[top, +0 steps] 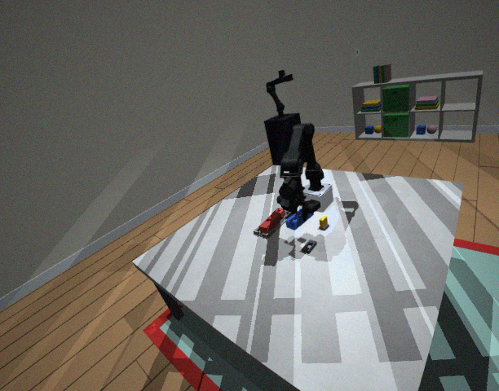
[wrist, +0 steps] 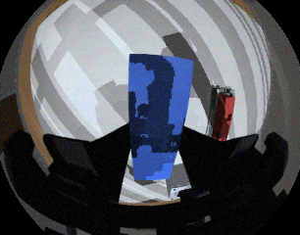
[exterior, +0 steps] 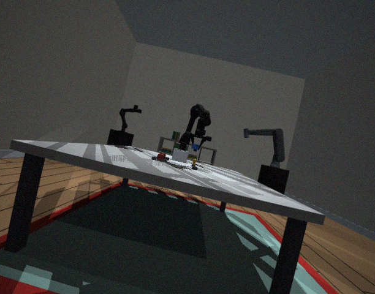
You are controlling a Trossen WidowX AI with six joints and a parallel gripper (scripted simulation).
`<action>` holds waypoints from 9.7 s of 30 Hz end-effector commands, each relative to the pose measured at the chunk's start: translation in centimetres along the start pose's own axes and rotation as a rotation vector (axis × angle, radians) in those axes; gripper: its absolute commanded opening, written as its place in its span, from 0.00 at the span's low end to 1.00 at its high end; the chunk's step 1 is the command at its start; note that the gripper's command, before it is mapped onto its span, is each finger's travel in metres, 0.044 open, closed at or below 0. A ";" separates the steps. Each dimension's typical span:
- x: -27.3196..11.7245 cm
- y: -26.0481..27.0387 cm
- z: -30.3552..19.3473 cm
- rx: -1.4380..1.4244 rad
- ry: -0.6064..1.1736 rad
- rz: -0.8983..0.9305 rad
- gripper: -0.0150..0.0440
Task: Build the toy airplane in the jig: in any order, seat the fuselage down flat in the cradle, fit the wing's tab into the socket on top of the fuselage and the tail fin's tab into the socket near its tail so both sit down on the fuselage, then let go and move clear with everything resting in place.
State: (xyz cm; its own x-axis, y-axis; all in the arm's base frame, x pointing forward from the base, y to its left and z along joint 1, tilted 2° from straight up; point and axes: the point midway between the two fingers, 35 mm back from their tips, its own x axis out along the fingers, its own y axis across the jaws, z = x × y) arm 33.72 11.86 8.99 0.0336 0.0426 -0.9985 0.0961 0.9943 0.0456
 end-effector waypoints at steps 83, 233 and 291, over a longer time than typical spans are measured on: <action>4.2 -24.2 -2.7 1.366 -0.010 -0.016 0.58; -0.2 -3.1 -11.1 -0.022 0.008 -0.001 1.00; 11.6 0.0 -15.8 -0.021 0.014 0.005 1.00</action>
State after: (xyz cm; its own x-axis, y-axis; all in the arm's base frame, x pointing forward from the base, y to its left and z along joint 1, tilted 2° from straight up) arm 18.58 13.99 -2.39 0.0255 0.0507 -0.9984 0.0676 0.9963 0.0523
